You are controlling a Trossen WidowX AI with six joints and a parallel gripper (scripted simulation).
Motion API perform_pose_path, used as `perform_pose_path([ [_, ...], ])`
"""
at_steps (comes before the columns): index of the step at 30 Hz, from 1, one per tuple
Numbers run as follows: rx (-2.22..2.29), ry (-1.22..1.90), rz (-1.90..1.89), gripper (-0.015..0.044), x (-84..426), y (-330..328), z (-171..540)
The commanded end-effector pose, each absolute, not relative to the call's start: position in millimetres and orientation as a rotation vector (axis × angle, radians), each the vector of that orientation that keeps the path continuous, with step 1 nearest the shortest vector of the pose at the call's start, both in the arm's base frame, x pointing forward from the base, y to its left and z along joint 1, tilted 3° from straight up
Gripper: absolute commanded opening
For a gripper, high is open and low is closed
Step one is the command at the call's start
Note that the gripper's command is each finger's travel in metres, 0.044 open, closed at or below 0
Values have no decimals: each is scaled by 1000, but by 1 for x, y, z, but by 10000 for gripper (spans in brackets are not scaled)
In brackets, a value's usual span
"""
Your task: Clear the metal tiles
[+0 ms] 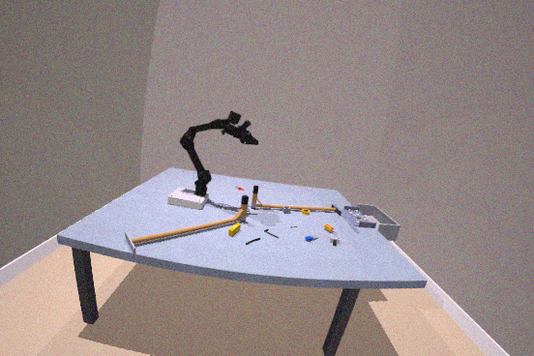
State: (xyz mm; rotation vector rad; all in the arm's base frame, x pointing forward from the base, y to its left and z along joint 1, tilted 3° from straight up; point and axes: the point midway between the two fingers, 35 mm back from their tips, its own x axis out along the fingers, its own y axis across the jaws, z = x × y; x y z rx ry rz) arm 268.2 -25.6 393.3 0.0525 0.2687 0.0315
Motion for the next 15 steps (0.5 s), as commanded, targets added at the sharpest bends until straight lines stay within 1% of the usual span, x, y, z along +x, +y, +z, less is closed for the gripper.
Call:
perform_pose_path([
  [1,46,296,34,440,278,-26,394],
  [15,49,412,54,440,315,-26,383],
])
